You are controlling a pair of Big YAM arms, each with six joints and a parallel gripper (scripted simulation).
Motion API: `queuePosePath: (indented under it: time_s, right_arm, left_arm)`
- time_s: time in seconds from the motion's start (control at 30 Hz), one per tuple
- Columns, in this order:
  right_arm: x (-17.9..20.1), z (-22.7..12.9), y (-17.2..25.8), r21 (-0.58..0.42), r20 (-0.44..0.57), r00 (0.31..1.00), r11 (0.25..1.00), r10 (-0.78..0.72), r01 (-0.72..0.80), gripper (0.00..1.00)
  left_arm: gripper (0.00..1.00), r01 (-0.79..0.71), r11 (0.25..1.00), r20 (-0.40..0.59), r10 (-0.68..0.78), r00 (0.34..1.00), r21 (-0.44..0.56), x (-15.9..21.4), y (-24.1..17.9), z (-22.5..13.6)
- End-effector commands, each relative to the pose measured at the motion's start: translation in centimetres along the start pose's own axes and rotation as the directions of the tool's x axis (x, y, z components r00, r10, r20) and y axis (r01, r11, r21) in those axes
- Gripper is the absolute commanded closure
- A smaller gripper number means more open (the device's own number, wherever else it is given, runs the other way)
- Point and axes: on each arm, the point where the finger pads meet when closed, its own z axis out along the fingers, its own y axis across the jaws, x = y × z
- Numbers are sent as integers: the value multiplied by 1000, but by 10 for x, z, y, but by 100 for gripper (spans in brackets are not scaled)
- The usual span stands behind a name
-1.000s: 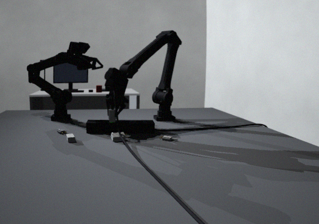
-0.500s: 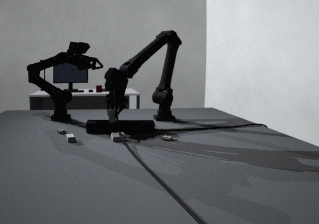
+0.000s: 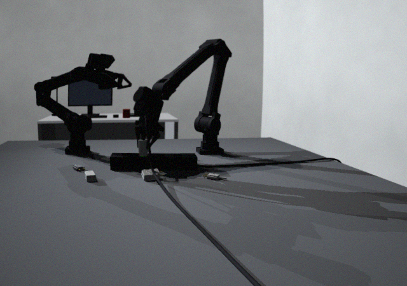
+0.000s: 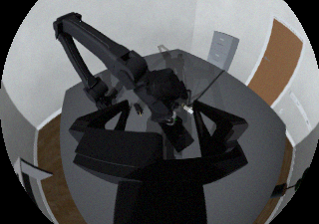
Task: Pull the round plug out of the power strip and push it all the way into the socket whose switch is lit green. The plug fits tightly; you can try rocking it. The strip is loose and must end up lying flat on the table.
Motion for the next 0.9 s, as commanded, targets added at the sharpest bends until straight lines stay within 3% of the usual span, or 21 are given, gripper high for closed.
queuePosePath:
  time_s: [0.0, 0.17, 0.4, 0.53, 0.77, 0.87]
  right_arm:
    - [-49, -12, 2, -7, 77, 997, 1000, -16, 17, 0]
    - [-49, -12, 2, -7, 77, 997, 1000, -16, 17, 0]
    - [-49, -12, 2, -7, 77, 997, 1000, -16, 17, 0]
    - [-49, -12, 2, -7, 77, 997, 1000, -16, 17, 0]
    - [-49, -12, 2, -7, 77, 997, 1000, -16, 17, 0]
    - [-49, -12, 2, -7, 77, 997, 1000, -16, 17, 0]
  left_arm:
    - [67, 30, 999, -40, -30, 999, 15, -10, 3, 5]
    - [67, 12, 1000, -85, -13, 996, -7, 27, 8, 14]
    - [67, -14, 999, -49, 13, 999, -40, 43, 6, 16]
    - [67, -14, 998, -112, 8, 994, -54, 62, 15, 25]
    - [67, 3, 1000, -177, -4, 984, -7, 56, 16, 37]
    - [67, -2, 1000, -174, -1, 985, -16, 72, 16, 43]
